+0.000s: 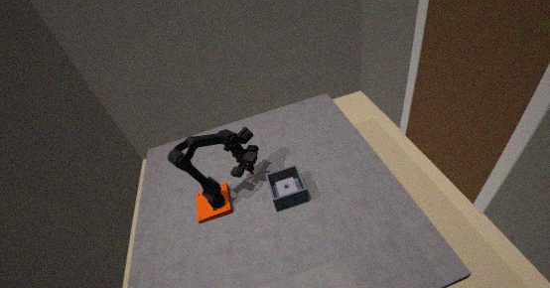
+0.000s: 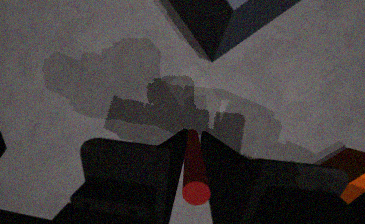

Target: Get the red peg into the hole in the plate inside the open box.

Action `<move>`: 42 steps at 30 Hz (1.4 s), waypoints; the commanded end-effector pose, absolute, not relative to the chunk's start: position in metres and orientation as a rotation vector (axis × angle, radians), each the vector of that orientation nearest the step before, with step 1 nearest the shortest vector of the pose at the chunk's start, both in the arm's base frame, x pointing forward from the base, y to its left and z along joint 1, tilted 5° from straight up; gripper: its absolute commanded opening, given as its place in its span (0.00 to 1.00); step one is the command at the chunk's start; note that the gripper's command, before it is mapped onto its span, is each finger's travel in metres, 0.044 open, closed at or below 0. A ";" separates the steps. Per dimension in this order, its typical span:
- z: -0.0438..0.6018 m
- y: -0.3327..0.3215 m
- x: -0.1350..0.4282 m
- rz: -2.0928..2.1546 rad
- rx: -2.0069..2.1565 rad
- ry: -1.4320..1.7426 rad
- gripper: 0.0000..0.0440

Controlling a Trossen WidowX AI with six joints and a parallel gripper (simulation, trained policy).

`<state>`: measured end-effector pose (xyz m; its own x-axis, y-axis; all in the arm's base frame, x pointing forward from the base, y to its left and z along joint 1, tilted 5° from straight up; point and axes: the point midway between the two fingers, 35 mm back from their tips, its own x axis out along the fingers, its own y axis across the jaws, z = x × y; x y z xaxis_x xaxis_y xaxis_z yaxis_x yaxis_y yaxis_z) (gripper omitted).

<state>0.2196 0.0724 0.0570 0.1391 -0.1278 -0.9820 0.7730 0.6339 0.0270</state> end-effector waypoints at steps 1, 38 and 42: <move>0.072 0.067 0.230 -0.702 0.614 1.237 0.00; 0.121 -0.061 0.312 -0.840 0.672 1.071 0.00; 0.116 -0.075 0.319 -0.855 0.690 1.067 0.00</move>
<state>0.3129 -0.0686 0.1156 0.2257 -0.2599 -0.9389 0.8579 0.5097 0.0651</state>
